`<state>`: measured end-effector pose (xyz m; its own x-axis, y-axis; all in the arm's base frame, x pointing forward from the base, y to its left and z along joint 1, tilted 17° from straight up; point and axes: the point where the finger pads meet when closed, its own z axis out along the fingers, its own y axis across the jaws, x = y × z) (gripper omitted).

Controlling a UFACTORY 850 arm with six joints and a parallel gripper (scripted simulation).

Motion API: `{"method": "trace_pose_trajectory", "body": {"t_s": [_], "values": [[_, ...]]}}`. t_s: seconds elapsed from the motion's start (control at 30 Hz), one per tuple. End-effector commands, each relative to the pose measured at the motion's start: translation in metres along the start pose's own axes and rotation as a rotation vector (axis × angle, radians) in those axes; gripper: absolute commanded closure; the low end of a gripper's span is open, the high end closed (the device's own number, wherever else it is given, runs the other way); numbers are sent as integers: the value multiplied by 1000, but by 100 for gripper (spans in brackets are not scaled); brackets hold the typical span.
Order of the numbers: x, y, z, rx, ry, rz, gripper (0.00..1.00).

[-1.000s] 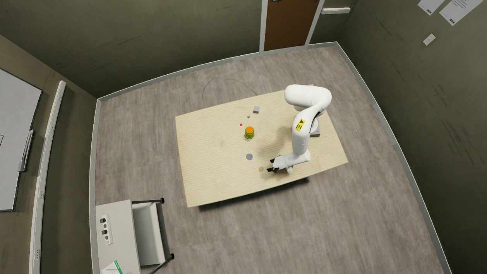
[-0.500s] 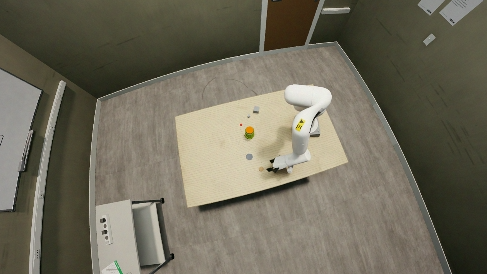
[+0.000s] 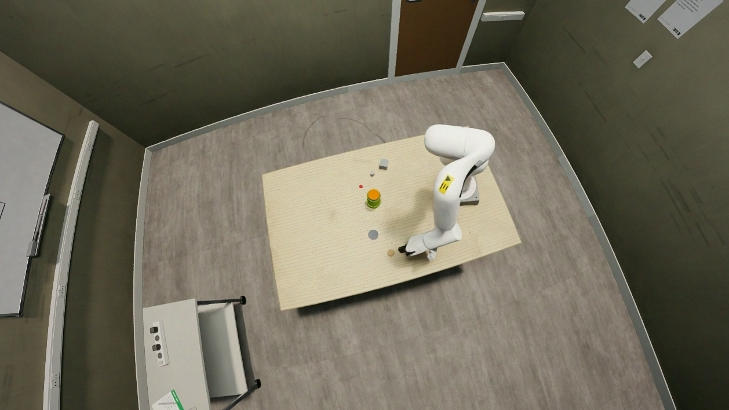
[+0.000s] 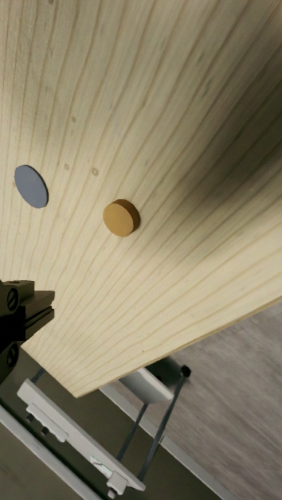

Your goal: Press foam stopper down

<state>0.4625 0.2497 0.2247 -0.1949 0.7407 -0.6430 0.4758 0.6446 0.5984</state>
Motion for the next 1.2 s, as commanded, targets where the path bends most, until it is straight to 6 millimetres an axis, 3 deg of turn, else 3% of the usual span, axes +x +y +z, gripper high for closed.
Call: {"method": "trace_pose_trajectory", "body": {"t_s": [0.0, 0.27, 0.5, 0.57, 1.03, 1.13, 1.17], "values": [[0, 5, 5, -2, 28, 30, 100], [-4, 26, 32, 12, 172, 173, 100], [-20, 42, 54, 46, 307, 300, 100], [-20, 42, 54, 46, 307, 300, 100], [-71, 45, 77, 155, 461, 441, 100], [-71, 45, 77, 155, 461, 441, 100], [-82, 40, 79, 179, 472, 458, 100]]}}
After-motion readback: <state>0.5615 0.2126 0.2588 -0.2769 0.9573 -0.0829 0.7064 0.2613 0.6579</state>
